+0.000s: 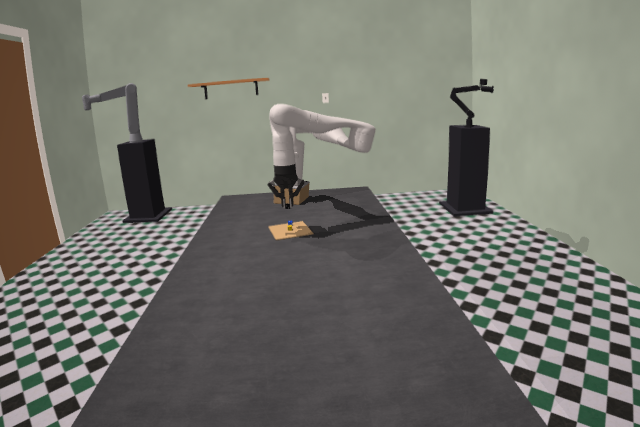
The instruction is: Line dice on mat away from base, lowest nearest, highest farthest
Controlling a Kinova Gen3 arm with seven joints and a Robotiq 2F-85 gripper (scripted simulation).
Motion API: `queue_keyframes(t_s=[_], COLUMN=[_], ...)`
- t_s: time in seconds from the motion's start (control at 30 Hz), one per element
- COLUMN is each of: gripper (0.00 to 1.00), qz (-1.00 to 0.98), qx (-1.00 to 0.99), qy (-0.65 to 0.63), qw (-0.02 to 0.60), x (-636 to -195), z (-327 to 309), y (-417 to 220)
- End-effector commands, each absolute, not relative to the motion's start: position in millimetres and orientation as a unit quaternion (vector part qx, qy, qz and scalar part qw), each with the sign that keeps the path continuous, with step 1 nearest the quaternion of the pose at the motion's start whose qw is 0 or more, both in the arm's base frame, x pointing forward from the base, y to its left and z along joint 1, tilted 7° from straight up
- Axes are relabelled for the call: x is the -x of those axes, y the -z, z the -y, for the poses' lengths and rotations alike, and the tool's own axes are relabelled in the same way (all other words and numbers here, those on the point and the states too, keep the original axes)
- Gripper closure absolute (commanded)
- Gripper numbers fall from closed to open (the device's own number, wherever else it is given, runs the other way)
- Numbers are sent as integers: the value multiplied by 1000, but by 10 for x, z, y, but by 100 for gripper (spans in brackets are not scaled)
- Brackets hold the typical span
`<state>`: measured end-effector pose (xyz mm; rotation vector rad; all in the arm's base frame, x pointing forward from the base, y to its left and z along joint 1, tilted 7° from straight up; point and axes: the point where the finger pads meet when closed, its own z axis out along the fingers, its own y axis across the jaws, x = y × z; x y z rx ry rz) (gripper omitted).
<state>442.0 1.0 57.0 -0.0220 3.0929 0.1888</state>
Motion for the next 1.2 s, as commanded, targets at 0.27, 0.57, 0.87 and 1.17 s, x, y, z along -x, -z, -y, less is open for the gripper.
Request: queue_keyframes(t_s=[0.27,0.57,0.87,1.17], gripper=[89,89,89,89], qz=[-998,-998,-998,-998], qx=[6,6,6,6], qy=[-61,-61,-61,-61], qw=[22,22,22,22], x=[-4425,-4435,-4460,-4485], z=[2,-13,-54,-94], y=[-574,-445,-100,243])
